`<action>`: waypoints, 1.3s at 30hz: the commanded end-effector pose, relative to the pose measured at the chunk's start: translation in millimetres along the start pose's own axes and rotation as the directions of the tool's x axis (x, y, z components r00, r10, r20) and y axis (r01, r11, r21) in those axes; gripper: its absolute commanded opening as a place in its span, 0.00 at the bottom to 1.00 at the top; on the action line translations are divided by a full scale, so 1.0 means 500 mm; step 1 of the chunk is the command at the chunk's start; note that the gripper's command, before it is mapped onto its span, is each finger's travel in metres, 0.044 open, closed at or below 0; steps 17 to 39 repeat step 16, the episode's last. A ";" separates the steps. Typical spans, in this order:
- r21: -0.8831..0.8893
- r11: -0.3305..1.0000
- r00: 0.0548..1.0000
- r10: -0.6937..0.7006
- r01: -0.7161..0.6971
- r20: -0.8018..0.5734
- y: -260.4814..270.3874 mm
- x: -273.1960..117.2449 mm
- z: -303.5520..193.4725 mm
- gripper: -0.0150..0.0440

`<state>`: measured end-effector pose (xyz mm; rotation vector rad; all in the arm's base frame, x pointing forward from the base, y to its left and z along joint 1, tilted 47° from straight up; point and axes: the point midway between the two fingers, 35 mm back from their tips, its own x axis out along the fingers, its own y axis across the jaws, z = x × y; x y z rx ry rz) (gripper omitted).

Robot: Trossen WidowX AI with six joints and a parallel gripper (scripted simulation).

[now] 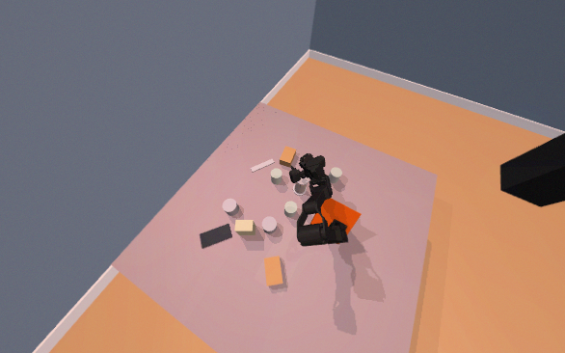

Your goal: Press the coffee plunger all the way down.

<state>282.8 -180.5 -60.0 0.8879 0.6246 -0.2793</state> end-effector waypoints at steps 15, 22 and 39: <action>0.006 1.000 0.999 0.017 -0.016 -0.049 0.027 -0.171 0.058 1.00; 0.006 1.000 0.999 0.017 -0.016 -0.049 0.027 -0.171 0.058 1.00; 0.006 1.000 0.999 0.017 -0.016 -0.049 0.027 -0.171 0.058 1.00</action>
